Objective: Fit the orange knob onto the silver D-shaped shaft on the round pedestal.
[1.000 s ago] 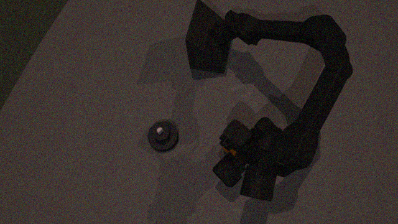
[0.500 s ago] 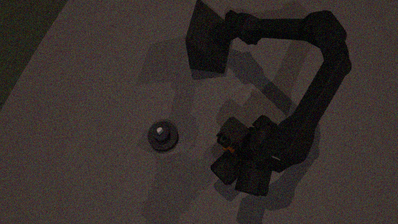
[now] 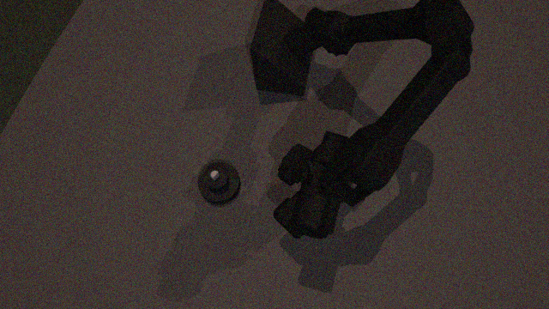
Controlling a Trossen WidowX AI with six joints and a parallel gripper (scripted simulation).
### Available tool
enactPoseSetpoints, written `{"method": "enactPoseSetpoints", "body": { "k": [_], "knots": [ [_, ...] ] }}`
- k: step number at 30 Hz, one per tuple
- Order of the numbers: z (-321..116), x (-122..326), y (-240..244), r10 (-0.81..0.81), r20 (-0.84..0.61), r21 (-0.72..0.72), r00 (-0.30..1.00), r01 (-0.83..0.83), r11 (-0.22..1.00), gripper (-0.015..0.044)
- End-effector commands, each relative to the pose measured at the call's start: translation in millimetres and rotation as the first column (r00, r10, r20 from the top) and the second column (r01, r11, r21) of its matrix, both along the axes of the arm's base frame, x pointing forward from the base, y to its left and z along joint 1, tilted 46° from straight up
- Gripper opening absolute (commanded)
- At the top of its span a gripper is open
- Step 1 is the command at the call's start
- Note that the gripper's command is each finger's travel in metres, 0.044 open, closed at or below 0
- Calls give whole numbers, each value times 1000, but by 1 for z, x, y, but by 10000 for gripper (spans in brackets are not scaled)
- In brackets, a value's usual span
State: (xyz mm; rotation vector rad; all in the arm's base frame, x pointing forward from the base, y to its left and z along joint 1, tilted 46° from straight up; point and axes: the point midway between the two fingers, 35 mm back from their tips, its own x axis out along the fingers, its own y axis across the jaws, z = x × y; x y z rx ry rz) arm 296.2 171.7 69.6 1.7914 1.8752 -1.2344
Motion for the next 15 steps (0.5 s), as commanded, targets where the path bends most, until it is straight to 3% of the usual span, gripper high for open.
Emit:
{"method": "enactPoseSetpoints", "body": {
  "k": [1,15],
  "knots": [
    [-1,-2,-4,-26,14,70,1000,25,997,179],
    [-8,-6,-18,-123,26,289,992,110,951,179]
  ]
}}
